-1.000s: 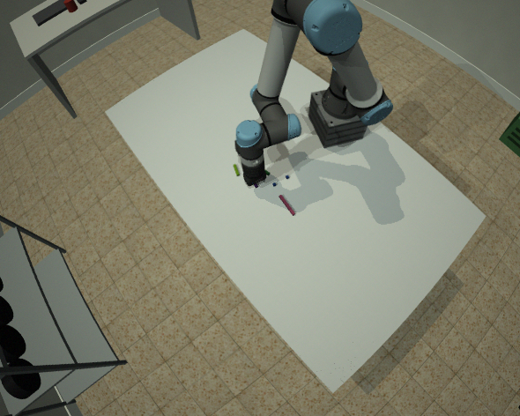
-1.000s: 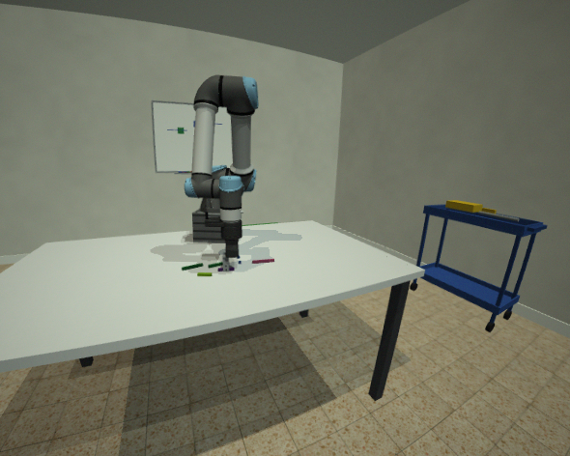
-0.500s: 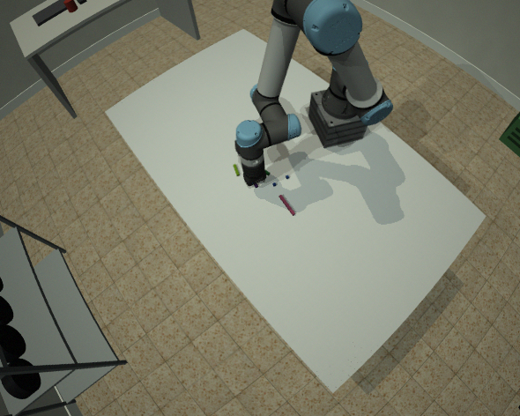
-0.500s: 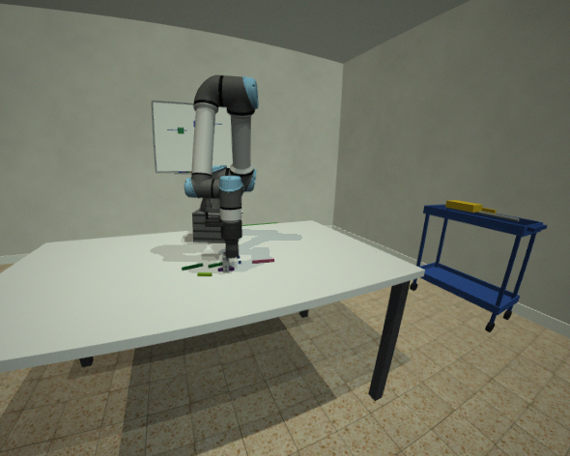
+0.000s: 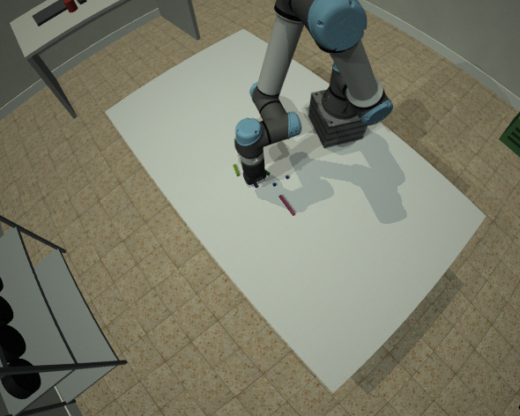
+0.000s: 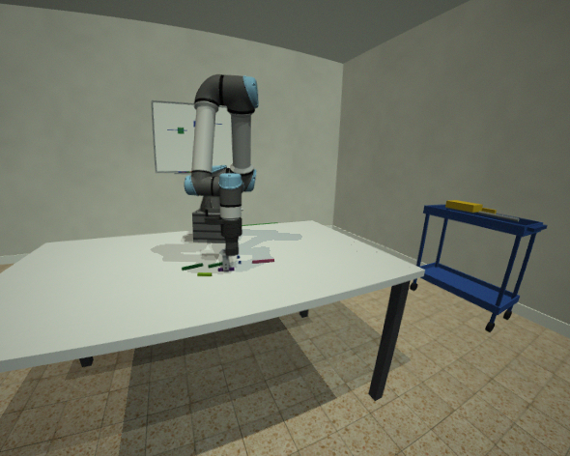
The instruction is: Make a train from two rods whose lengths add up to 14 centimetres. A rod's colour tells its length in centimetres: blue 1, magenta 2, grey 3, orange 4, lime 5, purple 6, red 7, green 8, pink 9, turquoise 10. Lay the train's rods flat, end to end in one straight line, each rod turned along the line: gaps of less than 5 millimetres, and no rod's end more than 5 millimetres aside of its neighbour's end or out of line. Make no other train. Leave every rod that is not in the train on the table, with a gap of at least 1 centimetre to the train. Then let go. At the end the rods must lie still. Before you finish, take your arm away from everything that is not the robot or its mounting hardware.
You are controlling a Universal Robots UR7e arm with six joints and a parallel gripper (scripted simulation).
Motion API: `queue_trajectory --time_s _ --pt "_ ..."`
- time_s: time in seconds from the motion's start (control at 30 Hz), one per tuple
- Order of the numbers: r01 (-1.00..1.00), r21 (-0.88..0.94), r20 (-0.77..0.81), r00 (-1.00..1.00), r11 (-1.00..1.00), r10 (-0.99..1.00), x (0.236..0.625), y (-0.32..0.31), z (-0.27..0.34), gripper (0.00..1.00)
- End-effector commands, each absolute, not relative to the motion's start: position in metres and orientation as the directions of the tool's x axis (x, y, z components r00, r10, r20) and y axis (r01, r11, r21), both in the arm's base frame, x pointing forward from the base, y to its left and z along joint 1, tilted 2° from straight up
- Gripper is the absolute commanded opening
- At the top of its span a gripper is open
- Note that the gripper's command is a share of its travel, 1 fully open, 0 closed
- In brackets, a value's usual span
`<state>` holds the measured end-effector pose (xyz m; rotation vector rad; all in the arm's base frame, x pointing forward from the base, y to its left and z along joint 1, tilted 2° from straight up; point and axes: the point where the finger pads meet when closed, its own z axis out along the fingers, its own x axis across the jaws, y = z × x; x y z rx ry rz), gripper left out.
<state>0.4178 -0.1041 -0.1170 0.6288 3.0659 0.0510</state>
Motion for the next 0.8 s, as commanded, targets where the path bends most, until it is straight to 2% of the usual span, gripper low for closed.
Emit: queue_trajectory --time_s 0.0,0.47,0.77 --pt "0.393 0.034 -0.007 -0.919 0.919 0.394 0.418 -0.105 -0.110 0.54" --pt "0.393 0.034 -0.007 -0.919 0.919 0.394 0.417 -0.106 -0.049 0.54" --pt "0.393 0.034 -0.007 -0.919 0.919 0.394 0.417 -0.107 -0.036 0.54"
